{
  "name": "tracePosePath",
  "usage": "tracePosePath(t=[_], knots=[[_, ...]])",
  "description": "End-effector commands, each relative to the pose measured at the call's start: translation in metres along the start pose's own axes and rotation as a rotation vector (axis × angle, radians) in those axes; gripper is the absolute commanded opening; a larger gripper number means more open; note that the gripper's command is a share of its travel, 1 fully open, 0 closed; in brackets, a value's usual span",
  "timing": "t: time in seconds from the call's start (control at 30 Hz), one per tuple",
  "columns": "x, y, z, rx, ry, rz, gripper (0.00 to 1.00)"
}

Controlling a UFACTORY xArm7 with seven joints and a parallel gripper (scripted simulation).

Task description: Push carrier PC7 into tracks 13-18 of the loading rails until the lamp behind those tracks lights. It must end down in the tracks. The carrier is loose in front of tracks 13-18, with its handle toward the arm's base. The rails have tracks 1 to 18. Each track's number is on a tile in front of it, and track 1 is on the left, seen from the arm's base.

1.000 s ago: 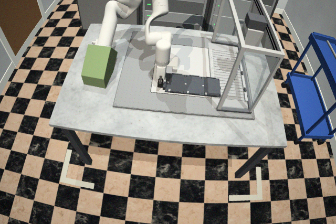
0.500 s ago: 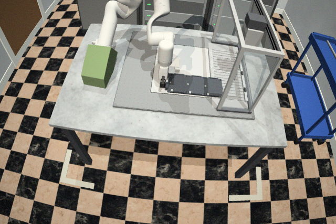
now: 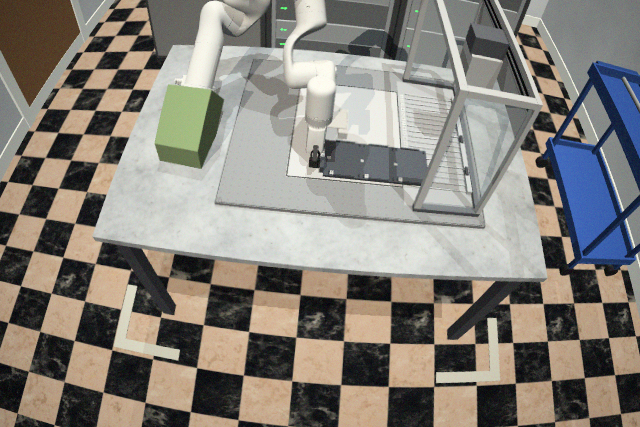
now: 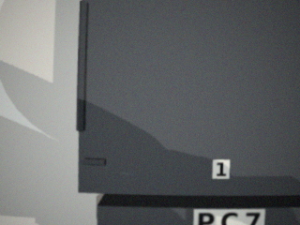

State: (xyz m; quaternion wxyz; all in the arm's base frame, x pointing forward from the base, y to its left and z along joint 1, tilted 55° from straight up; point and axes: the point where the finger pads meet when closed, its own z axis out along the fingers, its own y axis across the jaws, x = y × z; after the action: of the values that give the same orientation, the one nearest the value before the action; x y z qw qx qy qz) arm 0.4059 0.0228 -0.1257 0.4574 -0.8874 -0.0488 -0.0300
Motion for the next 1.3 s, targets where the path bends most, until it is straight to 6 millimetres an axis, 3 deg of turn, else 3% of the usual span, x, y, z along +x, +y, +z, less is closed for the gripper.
tracePosePath(t=[0.0,1.27], knots=[[0.005,0.002,-0.002,-0.004,0.003,0.000,0.82],[0.039,0.002,-0.002,-0.004,0.004,0.000,0.82]])
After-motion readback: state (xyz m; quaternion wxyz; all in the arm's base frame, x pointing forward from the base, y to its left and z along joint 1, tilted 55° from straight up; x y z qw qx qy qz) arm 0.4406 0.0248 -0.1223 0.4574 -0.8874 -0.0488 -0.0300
